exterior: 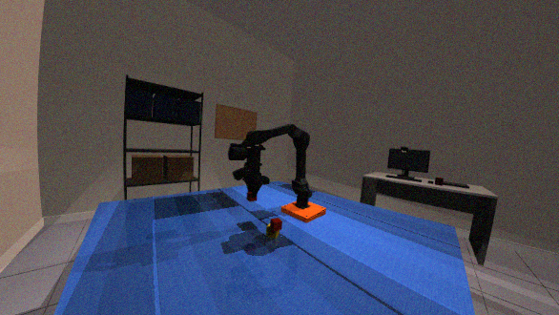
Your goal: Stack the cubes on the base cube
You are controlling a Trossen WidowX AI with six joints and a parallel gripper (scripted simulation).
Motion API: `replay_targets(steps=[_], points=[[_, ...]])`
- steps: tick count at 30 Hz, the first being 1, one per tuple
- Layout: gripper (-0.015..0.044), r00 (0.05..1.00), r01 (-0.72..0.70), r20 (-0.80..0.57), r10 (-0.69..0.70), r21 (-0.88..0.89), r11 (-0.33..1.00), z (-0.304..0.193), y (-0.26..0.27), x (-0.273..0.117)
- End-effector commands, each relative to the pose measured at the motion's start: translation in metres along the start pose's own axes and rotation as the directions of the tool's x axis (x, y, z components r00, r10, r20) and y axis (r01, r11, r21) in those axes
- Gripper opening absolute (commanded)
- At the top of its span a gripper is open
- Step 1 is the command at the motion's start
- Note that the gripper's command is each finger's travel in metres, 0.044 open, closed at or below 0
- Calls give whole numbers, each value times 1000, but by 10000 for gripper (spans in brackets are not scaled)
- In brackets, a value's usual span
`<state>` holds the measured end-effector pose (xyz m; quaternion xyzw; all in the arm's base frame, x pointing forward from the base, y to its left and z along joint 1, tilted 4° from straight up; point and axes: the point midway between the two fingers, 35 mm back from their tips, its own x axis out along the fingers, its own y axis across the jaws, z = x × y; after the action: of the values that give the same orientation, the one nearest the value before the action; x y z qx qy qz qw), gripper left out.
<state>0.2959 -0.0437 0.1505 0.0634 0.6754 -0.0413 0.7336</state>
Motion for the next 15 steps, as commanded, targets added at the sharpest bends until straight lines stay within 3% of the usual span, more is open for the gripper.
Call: replay_targets(steps=[1,15], points=[[105,1000,2,-1,-2,-151,989,-3,12,1],[105,1000,-2,-1,2,-632,775,-14,54,2]])
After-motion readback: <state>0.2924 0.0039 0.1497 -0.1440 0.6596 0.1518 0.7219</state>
